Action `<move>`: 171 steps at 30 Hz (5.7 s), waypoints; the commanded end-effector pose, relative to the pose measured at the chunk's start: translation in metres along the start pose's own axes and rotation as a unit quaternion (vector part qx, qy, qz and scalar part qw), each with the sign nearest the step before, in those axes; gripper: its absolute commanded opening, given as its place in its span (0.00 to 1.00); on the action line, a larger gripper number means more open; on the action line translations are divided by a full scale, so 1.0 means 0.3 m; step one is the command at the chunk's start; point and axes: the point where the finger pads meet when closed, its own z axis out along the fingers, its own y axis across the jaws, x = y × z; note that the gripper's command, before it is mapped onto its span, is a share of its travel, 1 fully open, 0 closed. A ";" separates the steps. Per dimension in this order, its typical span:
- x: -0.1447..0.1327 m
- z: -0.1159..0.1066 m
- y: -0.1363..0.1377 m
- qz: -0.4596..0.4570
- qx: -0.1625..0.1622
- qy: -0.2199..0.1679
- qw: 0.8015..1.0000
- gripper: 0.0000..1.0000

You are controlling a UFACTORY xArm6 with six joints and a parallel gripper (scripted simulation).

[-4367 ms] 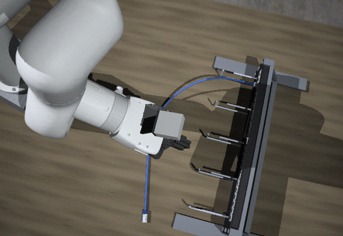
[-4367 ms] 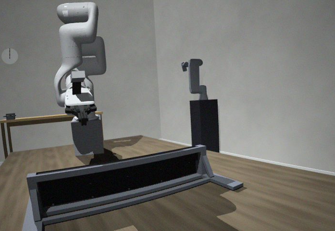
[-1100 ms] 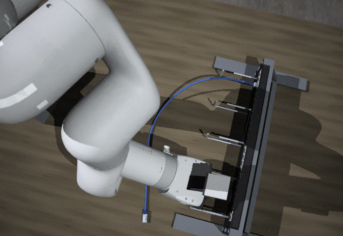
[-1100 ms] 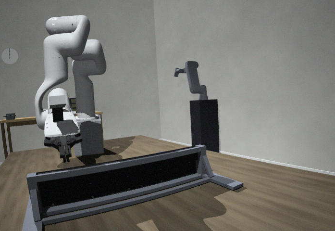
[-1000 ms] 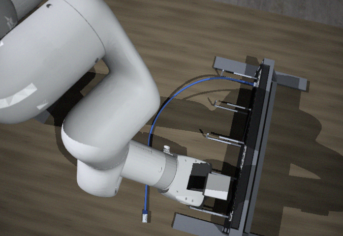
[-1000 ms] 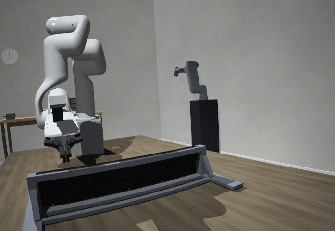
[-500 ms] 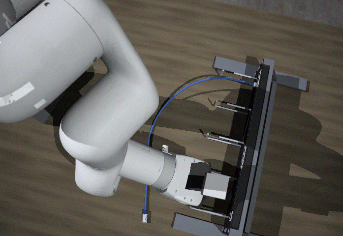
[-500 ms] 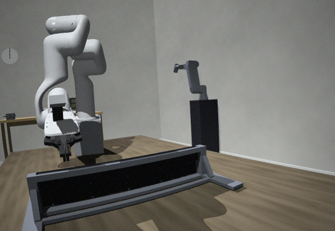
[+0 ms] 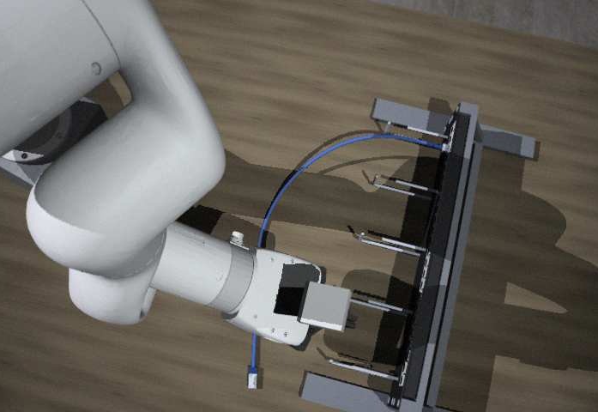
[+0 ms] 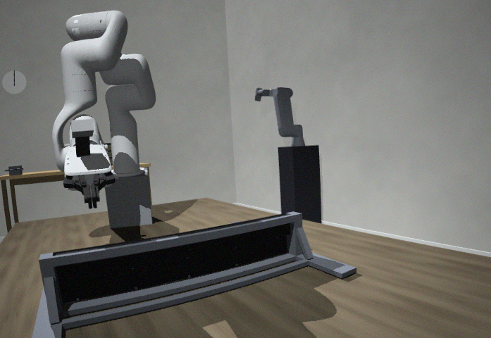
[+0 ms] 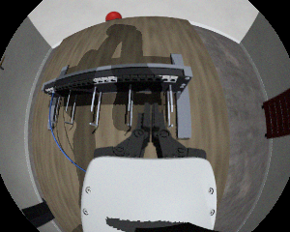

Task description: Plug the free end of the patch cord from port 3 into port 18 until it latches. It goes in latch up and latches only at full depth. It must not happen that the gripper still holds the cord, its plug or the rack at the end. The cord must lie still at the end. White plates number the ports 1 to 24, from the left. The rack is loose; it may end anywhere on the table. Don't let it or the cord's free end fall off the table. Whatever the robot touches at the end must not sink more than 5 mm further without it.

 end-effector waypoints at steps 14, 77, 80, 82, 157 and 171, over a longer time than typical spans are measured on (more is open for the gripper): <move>0.005 -0.213 0.003 -0.001 0.000 -0.001 1.000 0.00; -0.387 -0.136 0.307 0.544 -0.286 -0.359 0.702 0.00; -0.387 -0.138 0.302 0.550 -0.287 -0.361 0.696 0.00; -0.387 -0.138 0.302 0.550 -0.287 -0.361 0.696 0.00; -0.385 -0.135 0.312 0.548 -0.286 -0.362 0.698 0.38; -0.385 -0.135 0.312 0.548 -0.286 -0.362 0.698 0.38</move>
